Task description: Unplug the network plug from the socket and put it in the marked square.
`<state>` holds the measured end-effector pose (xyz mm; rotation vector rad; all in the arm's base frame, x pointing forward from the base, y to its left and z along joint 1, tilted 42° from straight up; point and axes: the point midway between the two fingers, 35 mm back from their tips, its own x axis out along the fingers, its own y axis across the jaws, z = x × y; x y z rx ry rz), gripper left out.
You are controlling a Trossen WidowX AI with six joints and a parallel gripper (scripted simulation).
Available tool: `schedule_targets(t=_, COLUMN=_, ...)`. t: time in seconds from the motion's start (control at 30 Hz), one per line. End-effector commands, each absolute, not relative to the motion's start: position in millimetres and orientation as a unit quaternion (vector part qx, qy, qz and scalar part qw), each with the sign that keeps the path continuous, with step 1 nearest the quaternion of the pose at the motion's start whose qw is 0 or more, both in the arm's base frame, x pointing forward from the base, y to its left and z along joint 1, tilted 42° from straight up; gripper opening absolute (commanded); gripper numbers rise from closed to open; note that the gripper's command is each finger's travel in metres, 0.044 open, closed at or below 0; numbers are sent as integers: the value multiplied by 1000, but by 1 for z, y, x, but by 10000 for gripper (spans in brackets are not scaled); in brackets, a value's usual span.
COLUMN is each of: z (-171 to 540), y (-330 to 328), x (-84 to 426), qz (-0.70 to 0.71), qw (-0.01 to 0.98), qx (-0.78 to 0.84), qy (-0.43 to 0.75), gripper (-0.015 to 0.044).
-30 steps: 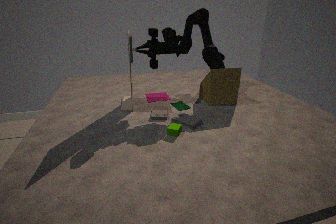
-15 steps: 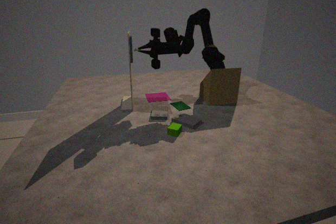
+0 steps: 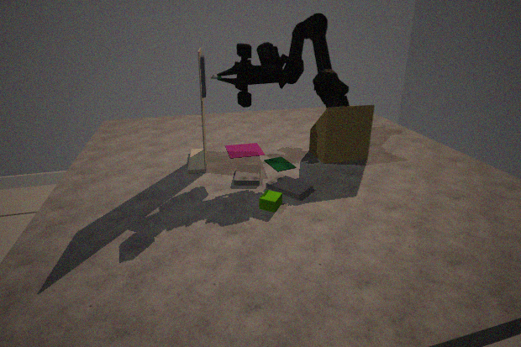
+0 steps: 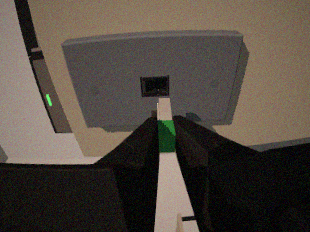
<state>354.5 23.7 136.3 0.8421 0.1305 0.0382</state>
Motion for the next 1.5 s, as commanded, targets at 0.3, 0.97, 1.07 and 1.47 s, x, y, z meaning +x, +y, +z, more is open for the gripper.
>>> schedule_targets(t=0.3, z=135, y=25, x=345, qz=17, qw=910, qx=410, qy=62, gripper=0)
schedule_targets(t=0.97, z=132, y=28, x=333, qz=17, qw=910, qx=410, qy=62, gripper=0)
schedule_targets(t=1.07, z=132, y=29, x=332, qz=17, qw=910, qx=410, qy=62, gripper=0)
schedule_targets(t=1.47, z=130, y=31, x=325, qz=17, qw=910, qx=410, qy=62, gripper=0)
